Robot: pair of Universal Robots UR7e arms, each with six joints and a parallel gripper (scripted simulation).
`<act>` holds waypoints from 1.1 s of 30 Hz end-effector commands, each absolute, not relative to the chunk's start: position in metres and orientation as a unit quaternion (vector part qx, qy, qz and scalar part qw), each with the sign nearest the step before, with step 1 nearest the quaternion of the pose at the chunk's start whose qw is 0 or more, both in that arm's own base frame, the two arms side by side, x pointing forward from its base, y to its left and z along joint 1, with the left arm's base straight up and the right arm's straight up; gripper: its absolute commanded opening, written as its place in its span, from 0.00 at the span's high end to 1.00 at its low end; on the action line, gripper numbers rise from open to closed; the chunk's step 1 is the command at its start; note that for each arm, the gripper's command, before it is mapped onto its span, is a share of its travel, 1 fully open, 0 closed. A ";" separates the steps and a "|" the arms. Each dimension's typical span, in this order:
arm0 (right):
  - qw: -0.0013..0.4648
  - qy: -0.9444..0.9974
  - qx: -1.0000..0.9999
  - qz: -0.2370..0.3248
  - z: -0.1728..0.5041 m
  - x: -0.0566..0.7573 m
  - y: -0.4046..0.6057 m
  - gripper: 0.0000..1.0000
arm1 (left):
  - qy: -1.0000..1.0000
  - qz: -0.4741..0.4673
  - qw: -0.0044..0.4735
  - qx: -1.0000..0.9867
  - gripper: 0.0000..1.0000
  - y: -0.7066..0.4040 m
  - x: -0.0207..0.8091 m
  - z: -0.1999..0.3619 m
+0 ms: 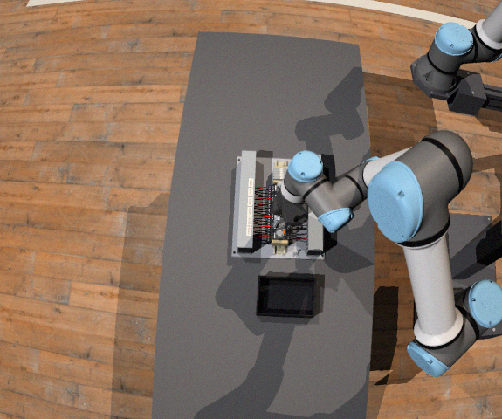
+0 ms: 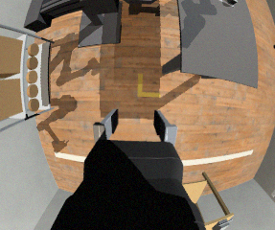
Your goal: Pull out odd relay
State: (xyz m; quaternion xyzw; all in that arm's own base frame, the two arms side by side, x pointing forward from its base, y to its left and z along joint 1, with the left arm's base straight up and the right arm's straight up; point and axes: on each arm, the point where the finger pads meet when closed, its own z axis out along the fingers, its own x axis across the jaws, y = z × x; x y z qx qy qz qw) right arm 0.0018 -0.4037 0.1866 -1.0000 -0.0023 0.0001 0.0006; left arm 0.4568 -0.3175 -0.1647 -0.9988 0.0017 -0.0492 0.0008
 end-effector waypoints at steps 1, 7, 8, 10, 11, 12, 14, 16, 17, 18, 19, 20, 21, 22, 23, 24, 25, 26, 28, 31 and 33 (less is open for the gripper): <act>0.000 -0.002 -1.000 0.000 0.187 0.002 -0.404 0.00 | 0.002 -0.053 0.000 -0.999 1.00 -0.318 0.457 -0.164; 0.000 -0.002 -1.000 0.000 0.187 0.002 -0.404 0.00 | 0.002 -0.051 0.000 -0.999 1.00 -0.318 0.457 -0.164; 0.000 -0.002 -1.000 0.000 0.187 0.002 -0.404 0.00 | 0.002 -0.050 0.000 -0.999 1.00 -0.318 0.458 -0.164; 0.000 -0.002 -1.000 0.000 0.187 0.002 -0.404 0.00 | 0.002 -0.047 0.000 -0.999 1.00 -0.318 0.458 -0.164; 0.000 -0.002 -1.000 0.000 0.187 0.002 -0.404 0.00 | 0.002 -0.047 0.000 -0.999 1.00 -0.318 0.458 -0.164; 0.000 -0.002 -1.000 0.000 0.187 0.002 -0.404 0.00 | 0.002 -0.047 0.000 -0.999 1.00 -0.318 0.458 -0.164; 0.000 -0.002 -1.000 0.000 0.187 0.002 -0.404 0.00 | 0.002 -0.043 0.000 -0.999 1.00 -0.318 0.458 -0.164; 0.000 -0.002 -1.000 0.000 0.187 0.002 -0.404 0.00 | 0.002 -0.040 0.000 -0.999 1.00 -0.318 0.458 -0.164; 0.000 -0.002 -1.000 0.000 0.187 0.002 -0.404 0.00 | 0.002 -0.040 0.000 -0.999 1.00 -0.318 0.458 -0.164; 0.000 -0.002 -1.000 0.000 0.187 0.002 -0.404 0.00 | 0.002 -0.039 0.000 -0.999 1.00 -0.318 0.458 -0.164; 0.000 -0.002 -1.000 0.000 0.187 0.002 -0.404 0.00 | 0.002 -0.039 0.000 -0.999 1.00 -0.318 0.458 -0.164; 0.000 -0.002 -1.000 0.000 0.187 0.002 -0.404 0.00 | 0.002 -0.039 0.000 -0.999 1.00 -0.318 0.458 -0.164; 0.000 -0.002 -1.000 0.000 0.187 0.002 -0.404 0.00 | 0.002 -0.039 0.000 -0.999 1.00 -0.318 0.458 -0.164; 0.000 -0.002 -1.000 0.000 0.187 0.002 -0.404 0.00 | 0.002 -0.038 0.000 -0.999 1.00 -0.318 0.458 -0.164; 0.000 -0.002 -1.000 0.000 0.187 0.002 -0.404 0.00 | 0.002 -0.038 0.000 -0.999 1.00 -0.318 0.458 -0.164; 0.000 -0.002 -1.000 0.000 0.187 0.002 -0.404 0.00 | 0.002 -0.037 0.000 -0.999 1.00 -0.318 0.458 -0.164; 0.000 -0.002 -1.000 0.000 0.187 0.002 -0.404 0.00 | 0.002 -0.036 0.000 -0.999 1.00 -0.318 0.458 -0.164; 0.000 -0.002 -1.000 0.000 0.187 0.002 -0.404 0.00 | 0.002 -0.035 0.000 -0.999 1.00 -0.318 0.458 -0.164; 0.000 -0.002 -1.000 0.000 0.187 0.002 -0.404 0.00 | 0.002 -0.033 0.000 -0.999 1.00 -0.318 0.458 -0.164; 0.000 -0.002 -1.000 0.000 0.187 0.002 -0.404 0.00 | 0.002 -0.030 0.000 -1.000 1.00 -0.318 0.459 -0.164; 0.000 -0.002 -1.000 0.000 0.187 0.002 -0.404 0.00 | 0.002 -0.027 0.000 -1.000 1.00 -0.318 0.459 -0.163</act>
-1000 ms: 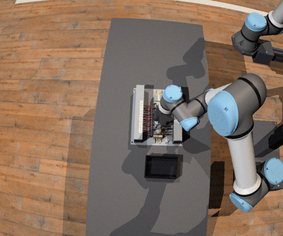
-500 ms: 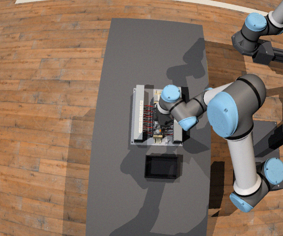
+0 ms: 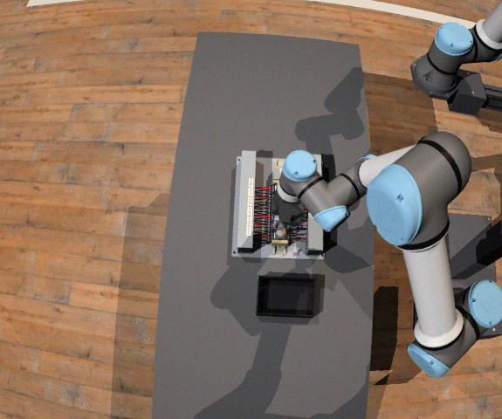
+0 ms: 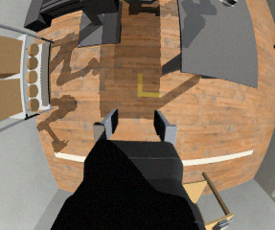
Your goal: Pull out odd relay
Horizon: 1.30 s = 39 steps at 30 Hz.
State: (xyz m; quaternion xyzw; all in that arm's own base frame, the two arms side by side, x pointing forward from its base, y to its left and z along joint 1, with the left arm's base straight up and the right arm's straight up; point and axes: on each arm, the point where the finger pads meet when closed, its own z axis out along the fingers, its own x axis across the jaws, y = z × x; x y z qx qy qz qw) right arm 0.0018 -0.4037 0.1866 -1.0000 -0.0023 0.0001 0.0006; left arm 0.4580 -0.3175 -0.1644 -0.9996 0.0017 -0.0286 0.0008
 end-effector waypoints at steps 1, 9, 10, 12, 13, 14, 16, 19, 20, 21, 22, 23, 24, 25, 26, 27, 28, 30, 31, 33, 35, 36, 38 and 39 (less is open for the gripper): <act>0.000 -0.002 -1.000 0.000 0.187 0.002 -0.404 0.00 | 0.002 -0.026 0.000 -1.000 1.00 -0.318 0.459 -0.163; 0.000 -0.002 -1.000 0.000 0.187 0.002 -0.404 0.00 | 0.002 -0.023 0.000 -1.000 1.00 -0.318 0.459 -0.163; 0.000 -0.002 -1.000 0.000 0.187 0.002 -0.404 0.00 | 0.002 -0.022 0.000 -1.000 1.00 -0.318 0.459 -0.163; 0.000 -0.002 -1.000 0.000 0.187 0.002 -0.404 0.00 | 0.002 -0.020 0.000 -1.000 1.00 -0.318 0.459 -0.163; 0.000 -0.002 -1.000 0.000 0.187 0.002 -0.404 0.00 | 0.002 -0.020 0.000 -1.000 1.00 -0.318 0.459 -0.163; 0.000 -0.002 -1.000 0.000 0.187 0.002 -0.404 0.00 | 0.002 -0.018 0.000 -1.000 1.00 -0.318 0.459 -0.163; 0.000 -0.002 -1.000 0.000 0.187 0.002 -0.404 0.00 | 0.002 -0.015 0.000 -1.000 1.00 -0.318 0.459 -0.163; 0.000 -0.002 -1.000 0.000 0.187 0.002 -0.404 0.00 | 0.002 -0.013 0.000 -1.000 1.00 -0.318 0.460 -0.163; 0.000 -0.002 -1.000 0.000 0.187 0.002 -0.404 0.00 | 0.002 -0.013 0.000 -1.000 1.00 -0.318 0.460 -0.163; 0.000 -0.002 -1.000 0.000 0.187 0.002 -0.404 0.00 | 0.002 -0.013 0.000 -1.000 1.00 -0.318 0.460 -0.163; 0.000 -0.002 -1.000 0.000 0.187 0.002 -0.404 0.00 | 0.002 -0.013 0.000 -1.000 1.00 -0.318 0.460 -0.163; 0.000 -0.002 -1.000 0.000 0.187 0.002 -0.404 0.00 | 0.002 -0.012 0.000 -1.000 1.00 -0.318 0.460 -0.163; 0.000 -0.002 -1.000 0.000 0.187 0.002 -0.404 0.00 | 0.002 -0.012 0.000 -1.000 1.00 -0.318 0.460 -0.163; 0.000 -0.002 -1.000 0.000 0.187 0.002 -0.404 0.00 | 0.002 -0.011 0.000 -1.000 1.00 -0.318 0.460 -0.163; 0.000 -0.002 -1.000 0.000 0.187 0.002 -0.404 0.00 | 0.002 -0.010 0.000 -1.000 1.00 -0.318 0.460 -0.163; 0.000 -0.002 -1.000 0.000 0.187 0.002 -0.404 0.00 | 0.002 -0.008 0.000 -1.000 1.00 -0.318 0.460 -0.163; 0.000 -0.002 -1.000 0.000 0.187 0.002 -0.404 0.00 | 0.002 -0.007 0.000 -1.000 1.00 -0.318 0.460 -0.163; 0.000 -0.002 -1.000 0.000 0.187 0.002 -0.404 0.00 | 0.002 -0.007 0.000 -1.000 1.00 -0.318 0.460 -0.163; 0.000 -0.002 -1.000 0.000 0.187 0.002 -0.404 0.00 | 0.002 -0.005 0.000 -1.000 1.00 -0.318 0.460 -0.163; 0.000 -0.002 -1.000 0.000 0.187 0.002 -0.404 0.00 | 0.002 -0.002 0.000 -1.000 1.00 -0.318 0.460 -0.163; 0.000 -0.002 -1.000 0.000 0.187 0.002 -0.404 0.00 | 0.002 0.000 0.000 -1.000 1.00 -0.318 0.460 -0.163; 0.000 -0.002 -1.000 0.000 0.187 0.002 -0.404 0.00 | 0.002 0.000 0.000 -1.000 1.00 -0.318 0.460 -0.163; 0.000 -0.002 -1.000 0.000 0.187 0.002 -0.404 0.00 | 0.002 0.001 0.000 -1.000 1.00 -0.318 0.460 -0.163; 0.000 -0.002 -1.000 0.000 0.187 0.002 -0.404 0.00 | 0.002 0.001 0.000 -1.000 1.00 -0.318 0.460 -0.163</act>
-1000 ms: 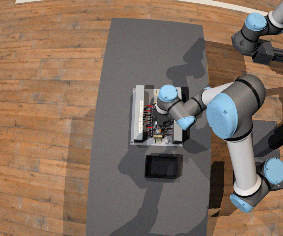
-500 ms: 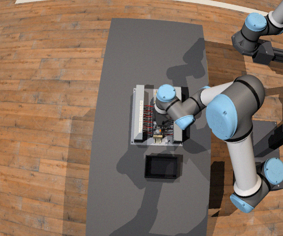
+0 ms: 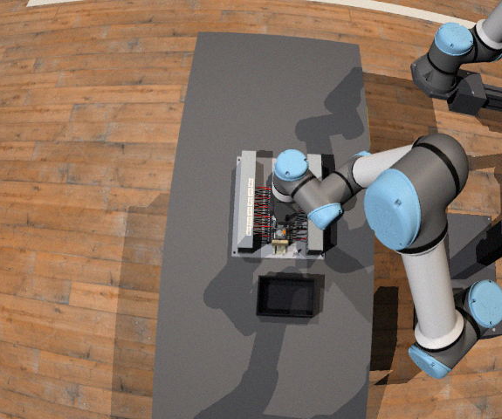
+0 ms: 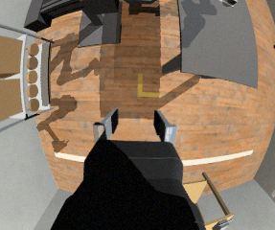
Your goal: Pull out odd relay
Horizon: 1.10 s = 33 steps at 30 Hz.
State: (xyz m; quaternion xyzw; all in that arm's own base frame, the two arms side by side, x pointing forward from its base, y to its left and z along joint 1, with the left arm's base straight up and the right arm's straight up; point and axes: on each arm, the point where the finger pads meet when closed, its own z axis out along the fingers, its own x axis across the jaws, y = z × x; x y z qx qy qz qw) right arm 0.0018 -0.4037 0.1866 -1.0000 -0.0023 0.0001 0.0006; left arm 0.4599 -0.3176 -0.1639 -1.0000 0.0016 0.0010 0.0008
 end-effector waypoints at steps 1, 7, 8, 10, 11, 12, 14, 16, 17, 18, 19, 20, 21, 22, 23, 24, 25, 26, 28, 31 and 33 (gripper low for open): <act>0.000 -0.002 -1.000 0.000 0.187 0.002 -0.404 0.00 | 0.002 0.001 0.000 -1.000 1.00 -0.318 0.460 -0.163; 0.000 -0.002 -1.000 0.000 0.187 0.002 -0.404 0.00 | 0.002 0.006 0.000 -1.000 1.00 -0.318 0.461 -0.163; 0.000 -0.002 -1.000 0.000 0.187 0.002 -0.404 0.00 | 0.002 0.006 0.000 -1.000 1.00 -0.318 0.461 -0.163; 0.000 -0.002 -1.000 0.000 0.187 0.002 -0.404 0.00 | 0.002 0.009 0.000 -1.000 1.00 -0.318 0.461 -0.163; 0.000 -0.002 -1.000 0.000 0.187 0.002 -0.404 0.00 | 0.002 0.011 0.000 -1.000 1.00 -0.318 0.461 -0.163; 0.000 -0.002 -1.000 0.000 0.187 0.002 -0.404 0.00 | 0.002 0.012 0.000 -1.000 1.00 -0.318 0.461 -0.163; 0.000 -0.002 -1.000 0.000 0.187 0.002 -0.404 0.00 | 0.002 0.013 0.000 -1.000 1.00 -0.318 0.461 -0.163; 0.000 -0.002 -1.000 0.000 0.187 0.002 -0.404 0.00 | 0.002 0.014 0.000 -1.000 1.00 -0.318 0.461 -0.163; 0.000 -0.002 -1.000 0.000 0.187 0.002 -0.404 0.00 | 0.002 0.014 0.000 -1.000 1.00 -0.318 0.461 -0.163; 0.000 -0.002 -1.000 0.000 0.187 0.002 -0.404 0.00 | 0.002 0.014 0.000 -1.000 1.00 -0.318 0.461 -0.163; 0.000 -0.002 -1.000 0.000 0.187 0.002 -0.404 0.00 | 0.002 0.014 0.000 -1.000 1.00 -0.318 0.461 -0.163; 0.000 -0.002 -1.000 0.000 0.187 0.002 -0.404 0.00 | 0.002 0.015 0.000 -1.000 1.00 -0.318 0.461 -0.163; 0.000 -0.002 -1.000 0.000 0.187 0.002 -0.404 0.00 | 0.002 0.016 0.000 -1.000 1.00 -0.318 0.461 -0.163; 0.000 -0.002 -1.000 0.000 0.187 0.002 -0.404 0.00 | 0.002 0.018 0.000 -1.000 1.00 -0.318 0.461 -0.163; 0.000 -0.002 -1.000 0.000 0.187 0.002 -0.404 0.00 | 0.002 0.019 0.000 -1.000 1.00 -0.318 0.462 -0.163; 0.000 -0.002 -1.000 0.000 0.187 0.002 -0.404 0.00 | 0.002 0.019 0.000 -1.000 1.00 -0.318 0.462 -0.163; 0.000 -0.002 -1.000 0.000 0.187 0.002 -0.404 0.00 | 0.002 0.019 0.000 -1.000 1.00 -0.318 0.462 -0.163; 0.000 -0.002 -1.000 0.000 0.187 0.002 -0.404 0.00 | 0.002 0.021 0.000 -1.000 1.00 -0.318 0.462 -0.163; 0.000 -0.002 -1.000 0.000 0.187 0.002 -0.404 0.00 | 0.002 0.024 0.000 -1.000 1.00 -0.318 0.462 -0.163; 0.000 -0.002 -1.000 0.000 0.187 0.002 -0.404 0.00 | 0.002 0.026 0.000 -1.000 1.00 -0.318 0.462 -0.163; 0.000 -0.002 -1.000 0.000 0.187 0.002 -0.404 0.00 | 0.002 0.027 0.000 -1.000 1.00 -0.318 0.462 -0.163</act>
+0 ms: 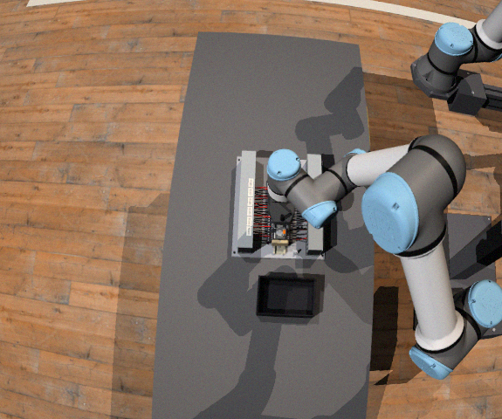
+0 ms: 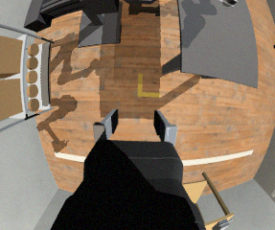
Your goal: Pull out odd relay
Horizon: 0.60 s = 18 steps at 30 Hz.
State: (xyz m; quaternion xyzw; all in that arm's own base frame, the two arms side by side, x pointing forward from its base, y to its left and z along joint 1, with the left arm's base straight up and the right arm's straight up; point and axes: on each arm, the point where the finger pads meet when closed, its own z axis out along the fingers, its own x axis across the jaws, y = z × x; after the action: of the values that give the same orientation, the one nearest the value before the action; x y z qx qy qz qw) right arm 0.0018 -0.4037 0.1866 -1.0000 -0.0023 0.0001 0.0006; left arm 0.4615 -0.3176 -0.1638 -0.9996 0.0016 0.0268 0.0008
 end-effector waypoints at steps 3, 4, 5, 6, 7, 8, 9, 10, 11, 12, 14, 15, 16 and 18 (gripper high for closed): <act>0.000 -0.002 -1.000 0.000 0.187 0.002 -0.404 0.00 | 0.002 0.027 0.000 -1.000 1.00 -0.318 0.462 -0.163; 0.000 -0.002 -1.000 0.000 0.187 0.002 -0.404 0.00 | 0.002 0.028 0.000 -1.000 1.00 -0.318 0.462 -0.163; 0.000 -0.002 -1.000 0.000 0.187 0.002 -0.404 0.00 | 0.002 0.029 0.000 -1.000 1.00 -0.318 0.462 -0.163; 0.000 -0.002 -1.000 0.000 0.187 0.002 -0.404 0.00 | 0.002 0.031 0.000 -1.000 1.00 -0.318 0.462 -0.163; 0.000 -0.002 -1.000 0.000 0.187 0.002 -0.404 0.00 | 0.002 0.032 0.000 -0.999 1.00 -0.318 0.462 -0.163; 0.000 -0.002 -1.000 0.000 0.187 0.002 -0.404 0.00 | 0.002 0.032 0.000 -0.999 1.00 -0.318 0.462 -0.163; 0.000 -0.002 -1.000 0.000 0.187 0.002 -0.404 0.00 | 0.002 0.032 0.000 -0.999 1.00 -0.318 0.462 -0.163; 0.000 -0.002 -1.000 0.000 0.187 0.002 -0.404 0.00 | 0.002 0.034 0.000 -0.999 1.00 -0.318 0.462 -0.163; 0.000 -0.002 -1.000 0.000 0.187 0.002 -0.404 0.00 | 0.002 0.036 0.000 -0.999 1.00 -0.318 0.462 -0.163; 0.000 -0.002 -1.000 0.000 0.187 0.002 -0.404 0.00 | 0.002 0.037 0.000 -0.999 1.00 -0.318 0.463 -0.163; 0.000 -0.002 -1.000 0.000 0.187 0.002 -0.404 0.00 | 0.002 0.039 0.000 -0.999 1.00 -0.318 0.463 -0.163; 0.000 -0.002 -1.000 0.000 0.187 0.002 -0.404 0.00 | 0.002 0.040 0.000 -0.999 1.00 -0.318 0.463 -0.163; 0.000 -0.002 -1.000 0.000 0.187 0.002 -0.404 0.00 | 0.002 0.040 0.000 -0.999 1.00 -0.318 0.463 -0.163; 0.000 -0.002 -1.000 0.000 0.187 0.002 -0.404 0.00 | 0.002 0.040 0.000 -0.999 1.00 -0.318 0.463 -0.163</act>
State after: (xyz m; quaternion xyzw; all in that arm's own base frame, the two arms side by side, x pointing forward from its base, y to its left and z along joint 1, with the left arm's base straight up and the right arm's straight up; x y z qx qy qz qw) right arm 0.0018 -0.4037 0.1866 -1.0000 -0.0023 0.0001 0.0006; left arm 0.4623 -0.3176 -0.1637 -0.9992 0.0016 0.0401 0.0008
